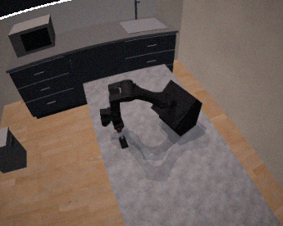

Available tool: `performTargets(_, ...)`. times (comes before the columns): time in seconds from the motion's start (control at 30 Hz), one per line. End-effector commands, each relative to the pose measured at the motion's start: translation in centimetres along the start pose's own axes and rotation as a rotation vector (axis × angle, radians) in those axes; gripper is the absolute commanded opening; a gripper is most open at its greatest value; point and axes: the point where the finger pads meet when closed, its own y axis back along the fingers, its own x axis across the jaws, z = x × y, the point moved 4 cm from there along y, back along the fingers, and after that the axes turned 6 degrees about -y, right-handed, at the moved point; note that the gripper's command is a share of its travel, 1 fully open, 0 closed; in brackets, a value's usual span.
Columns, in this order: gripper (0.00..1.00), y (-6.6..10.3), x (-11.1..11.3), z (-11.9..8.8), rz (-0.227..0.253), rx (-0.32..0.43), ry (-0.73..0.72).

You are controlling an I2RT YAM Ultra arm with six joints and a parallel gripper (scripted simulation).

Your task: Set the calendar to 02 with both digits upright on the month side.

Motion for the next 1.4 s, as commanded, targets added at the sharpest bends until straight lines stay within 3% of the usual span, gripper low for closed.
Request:
performTargets(0.0,0.27,0.2,-0.1,0.4,-0.003,-0.013,0.003)
performTargets(0.23,0.31,0.2,-0.1,0.4,-0.003,-0.013,0.003)
performTargets(0.57,0.47,0.2,-0.1,0.4,-0.003,-0.013,0.003)
performTargets(1.03,0.47,0.3,-0.1,0.4,-0.003,-0.013,0.003)
performTargets(1.37,0.47,2.8,-0.1,0.4,-0.004,-0.013,0.004)
